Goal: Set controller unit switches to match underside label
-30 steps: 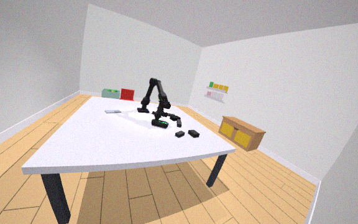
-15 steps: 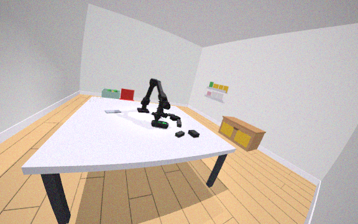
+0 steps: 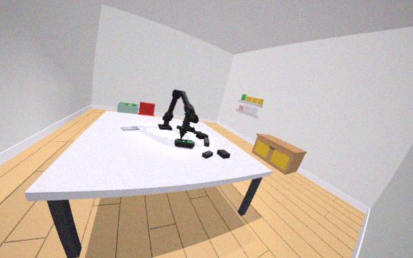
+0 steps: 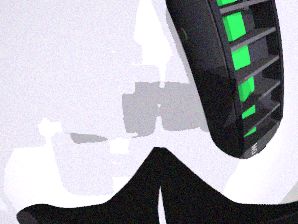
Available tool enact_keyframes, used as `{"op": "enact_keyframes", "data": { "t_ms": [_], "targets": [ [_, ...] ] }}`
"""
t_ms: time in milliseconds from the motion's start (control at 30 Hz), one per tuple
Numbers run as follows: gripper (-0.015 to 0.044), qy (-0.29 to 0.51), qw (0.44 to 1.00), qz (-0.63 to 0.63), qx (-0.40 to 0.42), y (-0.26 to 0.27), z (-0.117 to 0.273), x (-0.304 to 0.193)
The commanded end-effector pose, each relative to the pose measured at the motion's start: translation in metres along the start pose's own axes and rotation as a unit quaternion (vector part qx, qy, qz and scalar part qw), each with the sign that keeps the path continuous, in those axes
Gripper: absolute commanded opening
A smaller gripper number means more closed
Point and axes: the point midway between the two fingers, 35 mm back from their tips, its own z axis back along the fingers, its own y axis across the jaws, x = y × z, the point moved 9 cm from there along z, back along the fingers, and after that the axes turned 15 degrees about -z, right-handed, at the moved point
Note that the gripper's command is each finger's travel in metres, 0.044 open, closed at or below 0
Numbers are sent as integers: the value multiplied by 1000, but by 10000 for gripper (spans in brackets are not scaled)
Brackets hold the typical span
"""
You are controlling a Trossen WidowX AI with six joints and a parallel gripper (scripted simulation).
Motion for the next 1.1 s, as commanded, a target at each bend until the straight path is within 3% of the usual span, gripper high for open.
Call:
{"op": "enact_keyframes", "data": {
  "t_ms": [0,267,833,1067],
  "targets": [
    [0,-8,1000,4,-2,22,33,-14],
    [0,-8,1000,5,-2,23,35,-15],
    [440,42,990,134,-15,9,44,66],
    [440,65,979,193,-17,5,41,96]
  ]
}}
